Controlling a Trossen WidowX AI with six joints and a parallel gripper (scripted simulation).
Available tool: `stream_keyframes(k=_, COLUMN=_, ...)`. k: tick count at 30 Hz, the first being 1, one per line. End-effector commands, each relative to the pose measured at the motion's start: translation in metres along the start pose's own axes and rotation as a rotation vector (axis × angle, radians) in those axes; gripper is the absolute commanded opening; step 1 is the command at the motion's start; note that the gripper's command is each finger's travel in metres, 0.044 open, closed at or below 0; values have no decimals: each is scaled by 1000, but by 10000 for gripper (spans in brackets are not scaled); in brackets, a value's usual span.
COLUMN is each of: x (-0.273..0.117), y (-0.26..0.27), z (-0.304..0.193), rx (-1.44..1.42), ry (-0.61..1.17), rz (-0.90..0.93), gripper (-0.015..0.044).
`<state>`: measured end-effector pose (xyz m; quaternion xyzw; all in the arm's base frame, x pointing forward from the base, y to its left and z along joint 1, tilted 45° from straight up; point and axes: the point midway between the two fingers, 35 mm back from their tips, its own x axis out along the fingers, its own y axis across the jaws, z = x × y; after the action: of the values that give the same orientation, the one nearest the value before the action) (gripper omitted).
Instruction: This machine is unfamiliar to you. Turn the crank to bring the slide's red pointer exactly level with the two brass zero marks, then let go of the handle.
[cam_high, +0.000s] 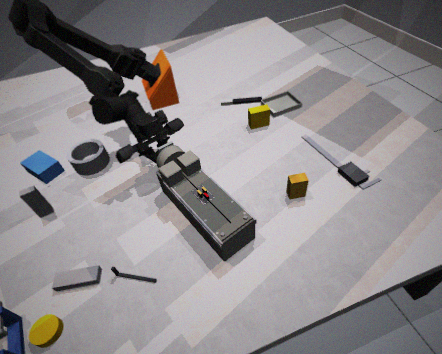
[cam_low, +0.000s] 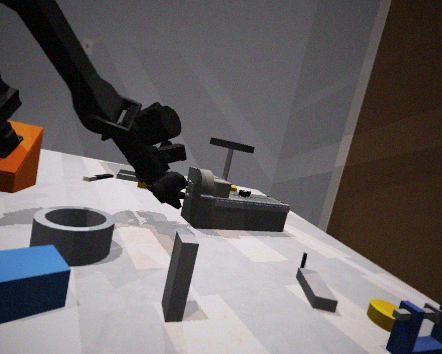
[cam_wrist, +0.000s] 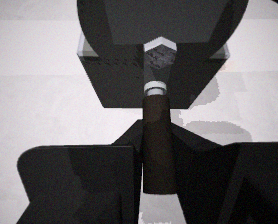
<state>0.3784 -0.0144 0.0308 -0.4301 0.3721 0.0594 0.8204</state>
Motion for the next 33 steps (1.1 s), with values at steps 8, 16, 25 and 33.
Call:
stream_keyframes(k=8, x=-1, y=-10, z=1, rx=7, ry=2, rz=-25, gripper=0)
stream_keyframes(k=16, x=-1, y=-11, z=1, rx=7, ry=2, rz=-25, gripper=0)
stream_keyframes(k=25, x=-2, y=-12, z=1, rx=7, ry=2, rz=-25, gripper=0)
stream_keyframes(k=33, x=-2, y=-13, z=1, rx=7, ry=2, rz=-25, gripper=0)
